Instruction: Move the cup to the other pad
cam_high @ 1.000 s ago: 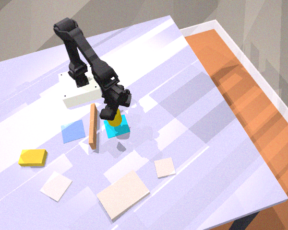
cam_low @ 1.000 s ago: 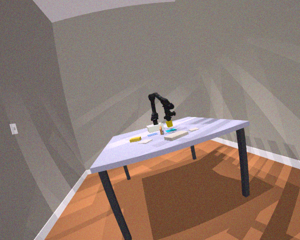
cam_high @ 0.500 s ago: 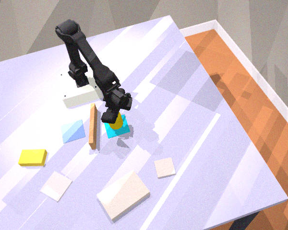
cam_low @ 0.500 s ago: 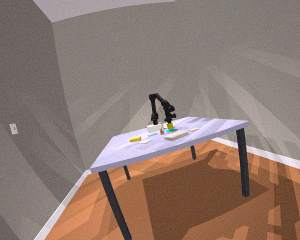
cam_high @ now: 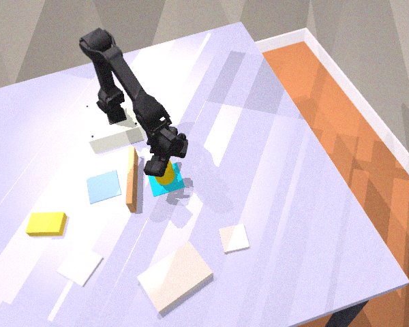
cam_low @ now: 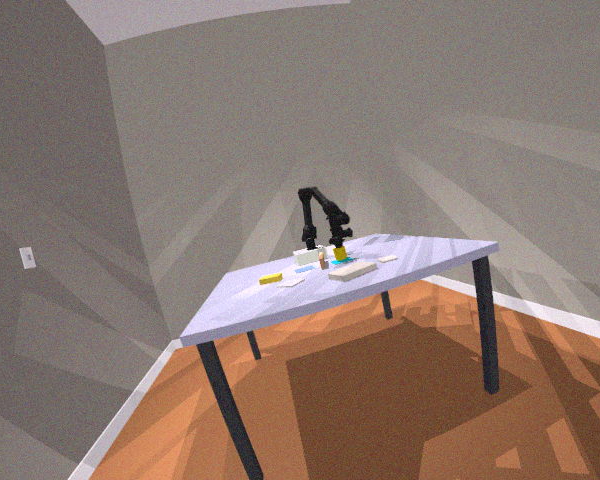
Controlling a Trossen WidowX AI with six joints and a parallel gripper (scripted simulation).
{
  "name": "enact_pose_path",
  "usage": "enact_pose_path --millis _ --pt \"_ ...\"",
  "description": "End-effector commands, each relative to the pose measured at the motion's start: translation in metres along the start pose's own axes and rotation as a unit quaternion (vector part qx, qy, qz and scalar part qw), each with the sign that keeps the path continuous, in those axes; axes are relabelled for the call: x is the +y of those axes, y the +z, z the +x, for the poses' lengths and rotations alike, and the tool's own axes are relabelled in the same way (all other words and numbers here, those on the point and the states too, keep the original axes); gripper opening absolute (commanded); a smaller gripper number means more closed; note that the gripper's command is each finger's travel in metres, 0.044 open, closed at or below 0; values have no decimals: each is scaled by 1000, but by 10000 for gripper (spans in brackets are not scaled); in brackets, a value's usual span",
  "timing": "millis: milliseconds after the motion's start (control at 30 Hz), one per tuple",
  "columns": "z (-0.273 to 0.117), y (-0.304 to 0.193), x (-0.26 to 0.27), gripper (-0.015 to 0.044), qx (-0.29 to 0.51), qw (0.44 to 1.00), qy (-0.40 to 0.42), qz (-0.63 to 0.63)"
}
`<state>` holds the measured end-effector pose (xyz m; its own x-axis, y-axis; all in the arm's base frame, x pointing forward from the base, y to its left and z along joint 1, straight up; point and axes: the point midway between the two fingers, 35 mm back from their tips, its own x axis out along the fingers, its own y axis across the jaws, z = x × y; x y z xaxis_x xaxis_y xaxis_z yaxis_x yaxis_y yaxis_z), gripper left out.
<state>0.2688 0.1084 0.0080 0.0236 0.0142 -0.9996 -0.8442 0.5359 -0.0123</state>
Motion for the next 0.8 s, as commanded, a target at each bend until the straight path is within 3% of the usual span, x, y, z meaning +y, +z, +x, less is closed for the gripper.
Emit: enact_pose_path --millis 0,67,267,767 --pt "0 0 0 0 0 1000 0 0" --pt "0 0 0 0 0 1000 0 0" --pt "0 0 0 146 0 1000 0 0" --pt "-16 1 -1 146 1 1000 0 1"
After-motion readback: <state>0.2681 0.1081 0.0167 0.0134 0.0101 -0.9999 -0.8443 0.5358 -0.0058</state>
